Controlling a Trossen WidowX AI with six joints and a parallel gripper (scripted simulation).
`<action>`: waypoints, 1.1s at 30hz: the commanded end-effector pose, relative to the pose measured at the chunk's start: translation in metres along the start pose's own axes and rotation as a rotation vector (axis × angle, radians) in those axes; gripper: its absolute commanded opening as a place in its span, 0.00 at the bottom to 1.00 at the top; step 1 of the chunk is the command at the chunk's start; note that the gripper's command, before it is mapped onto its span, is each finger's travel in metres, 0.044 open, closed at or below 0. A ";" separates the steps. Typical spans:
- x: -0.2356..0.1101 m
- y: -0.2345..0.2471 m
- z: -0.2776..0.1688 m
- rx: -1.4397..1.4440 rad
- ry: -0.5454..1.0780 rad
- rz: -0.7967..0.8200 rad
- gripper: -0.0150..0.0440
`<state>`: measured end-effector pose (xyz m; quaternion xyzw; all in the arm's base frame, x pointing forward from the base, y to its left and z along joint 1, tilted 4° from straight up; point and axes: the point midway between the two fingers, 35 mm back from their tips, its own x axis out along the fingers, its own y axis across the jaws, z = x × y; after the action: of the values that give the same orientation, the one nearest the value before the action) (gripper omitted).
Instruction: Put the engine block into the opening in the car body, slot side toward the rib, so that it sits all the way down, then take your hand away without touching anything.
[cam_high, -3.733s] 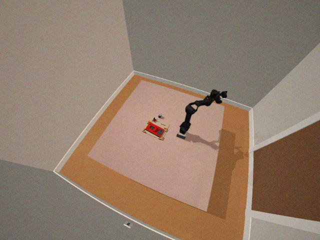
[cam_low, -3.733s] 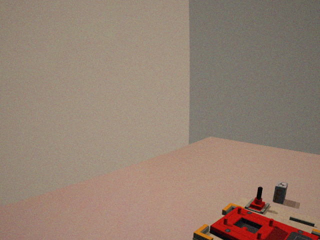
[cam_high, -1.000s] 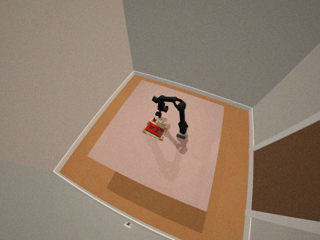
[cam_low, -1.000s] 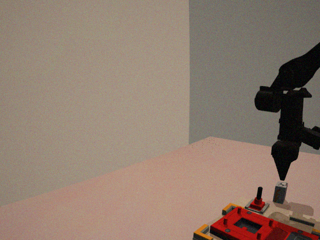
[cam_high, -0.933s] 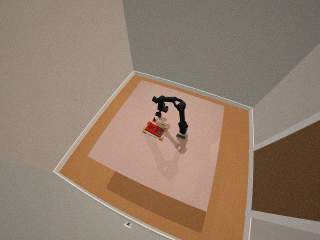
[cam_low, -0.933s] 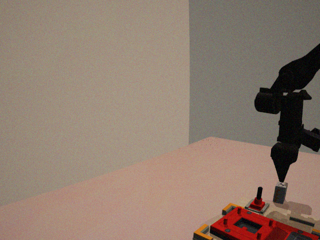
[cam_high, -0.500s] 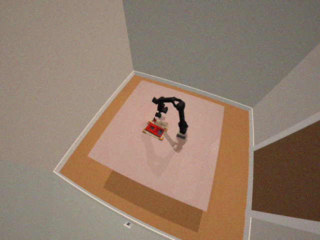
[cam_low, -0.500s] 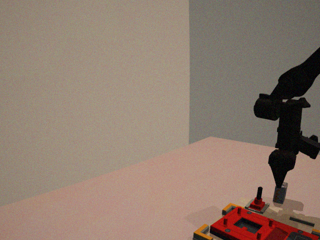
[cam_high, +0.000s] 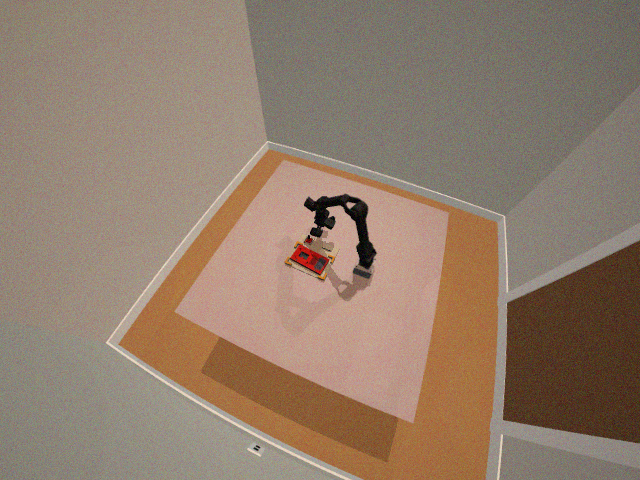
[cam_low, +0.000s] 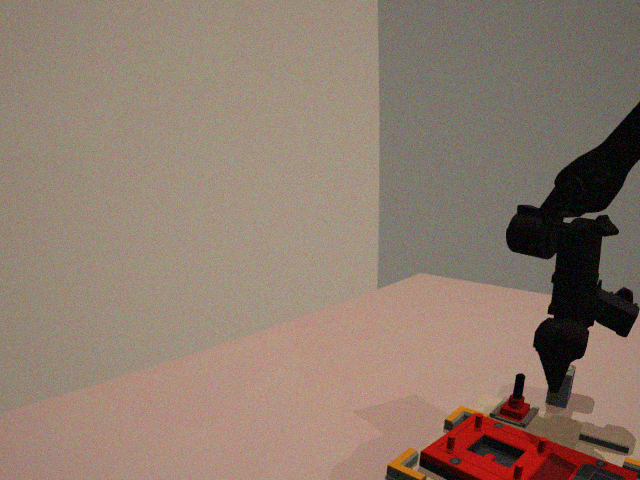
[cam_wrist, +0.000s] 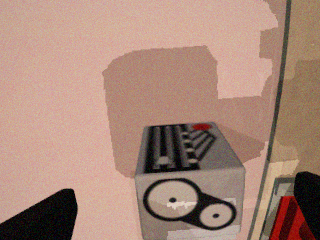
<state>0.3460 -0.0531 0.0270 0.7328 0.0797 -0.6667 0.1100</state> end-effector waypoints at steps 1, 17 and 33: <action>0.008 0.000 0.002 -0.002 -0.006 0.000 1.00; 0.023 -0.001 0.003 -0.002 -0.007 0.001 0.78; 0.023 -0.001 0.003 -0.002 -0.007 0.001 0.33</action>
<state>0.3454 -0.0538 0.0041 0.7307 0.0793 -0.6692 0.1094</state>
